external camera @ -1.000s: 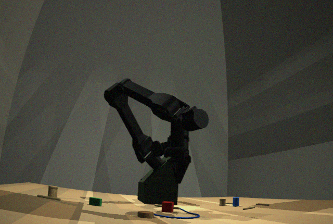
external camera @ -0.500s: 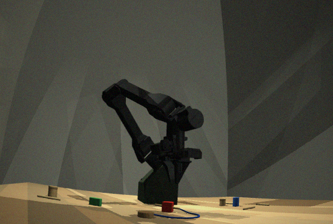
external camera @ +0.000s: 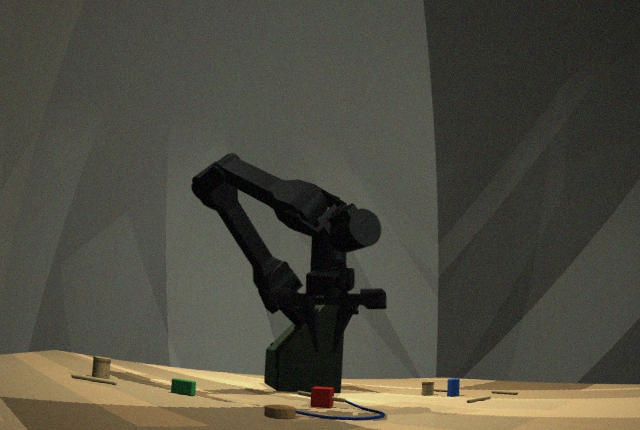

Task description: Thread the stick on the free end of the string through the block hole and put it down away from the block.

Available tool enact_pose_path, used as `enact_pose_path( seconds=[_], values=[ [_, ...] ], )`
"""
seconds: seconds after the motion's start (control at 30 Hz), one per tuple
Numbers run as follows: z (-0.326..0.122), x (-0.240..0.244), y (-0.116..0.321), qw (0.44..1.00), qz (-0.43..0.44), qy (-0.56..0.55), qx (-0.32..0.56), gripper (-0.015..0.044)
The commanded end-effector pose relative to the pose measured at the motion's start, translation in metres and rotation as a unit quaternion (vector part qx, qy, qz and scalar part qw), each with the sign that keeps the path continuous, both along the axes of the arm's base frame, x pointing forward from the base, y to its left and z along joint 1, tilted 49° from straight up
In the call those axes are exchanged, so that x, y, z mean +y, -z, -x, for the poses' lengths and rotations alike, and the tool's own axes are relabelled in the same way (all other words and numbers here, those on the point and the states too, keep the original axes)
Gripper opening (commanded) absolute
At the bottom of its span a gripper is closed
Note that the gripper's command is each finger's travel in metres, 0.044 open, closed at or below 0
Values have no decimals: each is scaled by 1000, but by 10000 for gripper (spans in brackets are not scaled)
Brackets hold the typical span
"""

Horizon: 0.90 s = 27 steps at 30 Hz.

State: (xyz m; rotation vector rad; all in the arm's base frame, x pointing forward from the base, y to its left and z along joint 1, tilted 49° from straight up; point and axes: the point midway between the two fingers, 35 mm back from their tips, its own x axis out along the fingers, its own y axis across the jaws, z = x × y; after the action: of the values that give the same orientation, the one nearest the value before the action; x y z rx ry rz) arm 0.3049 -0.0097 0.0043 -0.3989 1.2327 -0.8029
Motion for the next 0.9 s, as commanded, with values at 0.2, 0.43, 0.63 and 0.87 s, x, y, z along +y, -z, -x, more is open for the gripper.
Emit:
enact_pose_path(
  seconds=[0.2,0.43,0.63,0.87],
  values=[
    [9,-15,-15,843,68,-360,395,120],
    [12,-19,-19,726,84,-459,505,120],
    [12,-20,-19,701,86,-476,524,120],
    [12,-20,-19,701,86,-476,524,120]
  ],
)
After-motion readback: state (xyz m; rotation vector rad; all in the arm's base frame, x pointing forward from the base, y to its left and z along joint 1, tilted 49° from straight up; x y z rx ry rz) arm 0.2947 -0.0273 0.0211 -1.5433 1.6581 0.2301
